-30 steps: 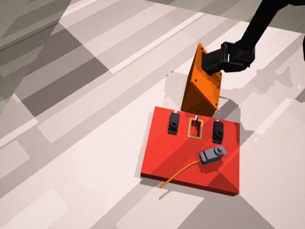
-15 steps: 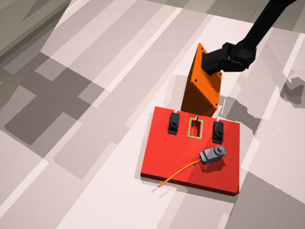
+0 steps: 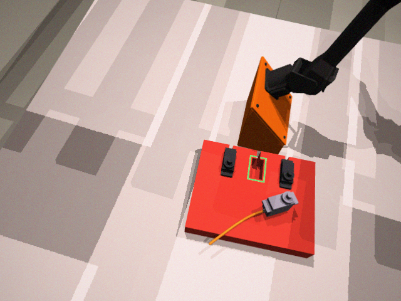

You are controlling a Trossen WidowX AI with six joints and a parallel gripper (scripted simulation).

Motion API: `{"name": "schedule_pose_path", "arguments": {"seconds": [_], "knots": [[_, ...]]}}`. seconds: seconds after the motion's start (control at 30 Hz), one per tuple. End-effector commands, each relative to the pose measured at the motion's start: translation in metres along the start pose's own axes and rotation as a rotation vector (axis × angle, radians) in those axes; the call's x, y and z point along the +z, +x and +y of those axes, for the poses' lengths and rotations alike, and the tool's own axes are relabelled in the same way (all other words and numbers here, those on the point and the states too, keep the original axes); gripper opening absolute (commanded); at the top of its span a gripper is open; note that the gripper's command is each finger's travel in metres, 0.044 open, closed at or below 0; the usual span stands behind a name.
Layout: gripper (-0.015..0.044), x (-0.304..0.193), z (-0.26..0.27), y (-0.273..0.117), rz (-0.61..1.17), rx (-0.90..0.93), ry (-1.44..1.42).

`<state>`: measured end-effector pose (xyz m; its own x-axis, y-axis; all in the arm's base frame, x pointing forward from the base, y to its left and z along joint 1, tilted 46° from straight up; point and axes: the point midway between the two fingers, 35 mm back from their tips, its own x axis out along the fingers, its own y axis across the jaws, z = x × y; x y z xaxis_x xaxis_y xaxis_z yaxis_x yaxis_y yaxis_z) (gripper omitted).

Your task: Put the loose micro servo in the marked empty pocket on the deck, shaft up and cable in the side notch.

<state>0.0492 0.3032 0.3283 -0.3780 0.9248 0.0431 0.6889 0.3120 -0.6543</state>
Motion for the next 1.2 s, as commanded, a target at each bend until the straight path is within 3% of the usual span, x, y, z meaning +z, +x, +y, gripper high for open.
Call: {"name": "schedule_pose_path", "arguments": {"seconds": [0.0, 0.53, 1.17], "knots": [[0.0440, -0.009, 0.026, -0.006, 0.019, 0.084, 0.057], [0.0440, -0.033, 0.129, -0.064, 0.126, 0.422, 0.335], [0.0440, -0.032, 0.219, -0.182, 0.316, 0.755, 0.748]]}}
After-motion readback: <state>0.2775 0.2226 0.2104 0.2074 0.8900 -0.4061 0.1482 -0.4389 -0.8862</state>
